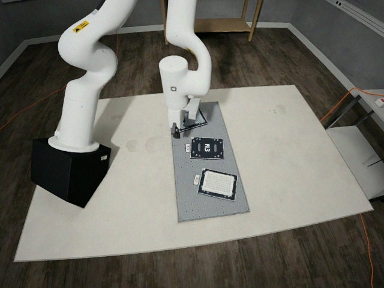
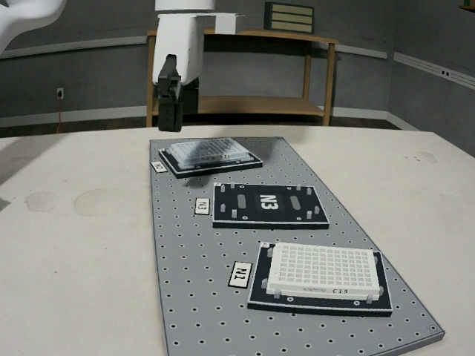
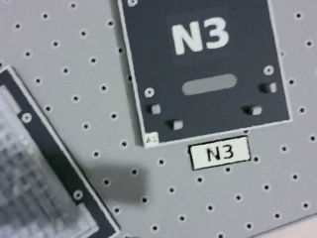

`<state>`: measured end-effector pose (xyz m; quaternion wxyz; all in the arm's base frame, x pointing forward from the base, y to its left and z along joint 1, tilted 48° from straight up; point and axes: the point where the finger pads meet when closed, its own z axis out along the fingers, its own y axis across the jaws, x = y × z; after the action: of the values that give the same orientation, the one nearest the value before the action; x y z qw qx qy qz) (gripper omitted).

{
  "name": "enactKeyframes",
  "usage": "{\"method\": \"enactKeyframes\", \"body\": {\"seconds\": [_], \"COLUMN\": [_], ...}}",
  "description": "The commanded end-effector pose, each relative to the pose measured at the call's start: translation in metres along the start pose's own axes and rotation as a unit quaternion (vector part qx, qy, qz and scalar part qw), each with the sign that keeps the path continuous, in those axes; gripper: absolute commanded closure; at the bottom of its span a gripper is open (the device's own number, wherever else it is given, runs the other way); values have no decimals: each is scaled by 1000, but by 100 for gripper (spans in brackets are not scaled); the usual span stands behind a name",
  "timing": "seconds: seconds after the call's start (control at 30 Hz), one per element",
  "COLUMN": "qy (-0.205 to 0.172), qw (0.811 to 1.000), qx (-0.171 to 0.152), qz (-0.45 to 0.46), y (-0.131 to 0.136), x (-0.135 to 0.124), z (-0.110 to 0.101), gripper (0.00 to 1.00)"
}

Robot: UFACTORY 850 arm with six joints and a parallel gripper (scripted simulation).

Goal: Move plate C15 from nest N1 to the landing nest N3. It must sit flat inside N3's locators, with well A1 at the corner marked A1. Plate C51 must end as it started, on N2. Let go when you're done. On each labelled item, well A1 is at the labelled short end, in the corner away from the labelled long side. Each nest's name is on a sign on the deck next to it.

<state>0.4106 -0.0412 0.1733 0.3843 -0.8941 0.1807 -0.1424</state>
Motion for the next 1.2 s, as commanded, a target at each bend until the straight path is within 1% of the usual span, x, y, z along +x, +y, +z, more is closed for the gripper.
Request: {"method": "enactKeyframes", "body": {"seconds": [0.0, 0.03, 0.53, 0.6, 1.1, 1.17], "qy": [-3, -3, -3, -3, -3, -3], "qw": [1000, 1000, 1000, 1000, 1000, 1000], "qx": [0, 0, 0, 0, 0, 0], "qz": [8, 8, 8, 8, 8, 8], "y": [10, 10, 57, 57, 103, 103], "x": [14, 14, 73, 73, 132, 132], "z": [0, 0, 1, 1, 1, 1], "gripper": [0, 0, 0, 0, 0, 0]}}
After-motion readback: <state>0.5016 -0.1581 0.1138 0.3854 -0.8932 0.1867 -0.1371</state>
